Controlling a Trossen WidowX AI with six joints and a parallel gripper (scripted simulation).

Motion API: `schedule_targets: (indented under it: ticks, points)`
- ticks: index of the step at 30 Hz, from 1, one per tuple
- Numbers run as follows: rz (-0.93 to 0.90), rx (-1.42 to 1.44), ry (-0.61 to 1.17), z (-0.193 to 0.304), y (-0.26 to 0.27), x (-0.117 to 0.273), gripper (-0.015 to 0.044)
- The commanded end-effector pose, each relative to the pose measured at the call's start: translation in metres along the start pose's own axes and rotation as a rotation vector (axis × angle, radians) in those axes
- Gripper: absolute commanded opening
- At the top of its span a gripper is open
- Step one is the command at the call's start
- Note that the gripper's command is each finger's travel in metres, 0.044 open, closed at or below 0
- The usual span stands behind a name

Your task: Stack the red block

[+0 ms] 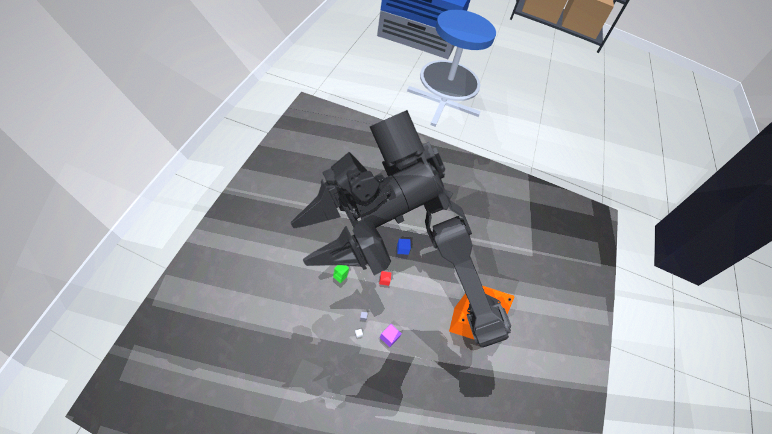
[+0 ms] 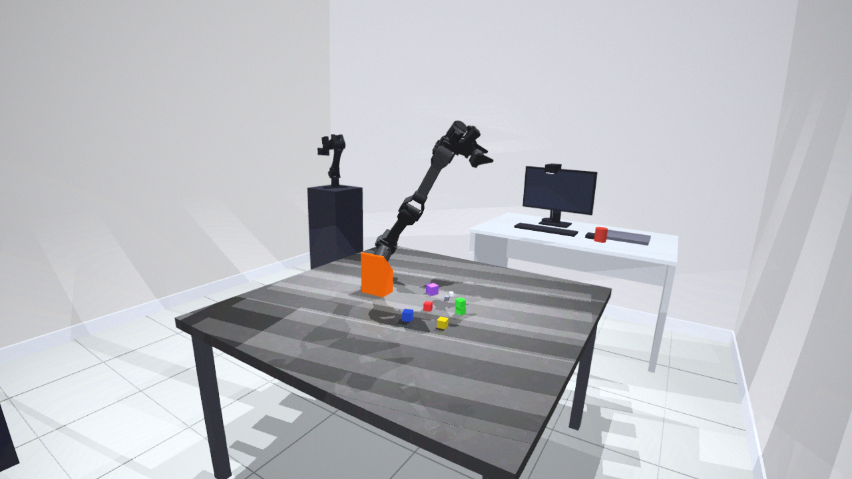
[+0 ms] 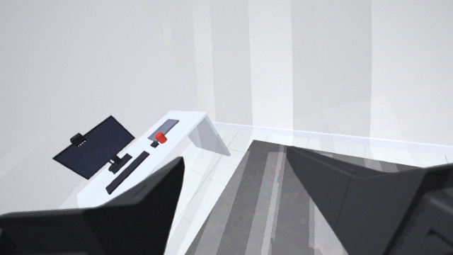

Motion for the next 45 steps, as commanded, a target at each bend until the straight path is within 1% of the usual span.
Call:
schedule_targets:
  ticks: [1, 2, 5, 12, 20, 21, 23, 25, 30, 36, 40, 43, 45]
  points:
    - [0.0, 0.004, -0.002, 0.0, 0.001, 0.0, 0.0426]
    - [-0.002, 0.016, -0.006, -0.001, 0.005, 0.002, 0.044]
    - [-0.011, 0.102, -0.036, -0.006, 0.03, 0.01, 0.044]
    - [-0.034, 0.422, -0.126, -0.01, 0.129, 0.035, 0.044]
    - [-0.033, 0.733, -0.18, 0.012, 0.231, 0.046, 0.044]
    - [-0.036, 0.729, -0.18, 0.012, 0.231, 0.045, 0.044]
    - [-0.058, 0.703, -0.175, 0.018, 0.234, 0.042, 0.044]
    - [-0.08, 0.715, -0.17, 0.028, 0.248, 0.038, 0.044]
    - [-0.077, 0.895, -0.159, 0.057, 0.296, 0.029, 0.044]
    - [-0.071, 1.106, -0.105, 0.101, 0.341, 0.005, 0.044]
    - [-0.064, 1.235, -0.044, 0.134, 0.359, -0.018, 0.044]
    - [-0.084, 1.196, -0.014, 0.146, 0.363, -0.025, 0.044]
    - [-0.08, 1.249, 0.027, 0.163, 0.368, -0.038, 0.044]
Point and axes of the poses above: the point midway between the two fingers, 35 mm back from their tips, its own x axis back along the fingers, its own y axis across the jaws, z = x × y, the point moved 4 cm from there along x, back along the fingers, and after that the axes turned 14 degrees about x, right-handed, at the moved point
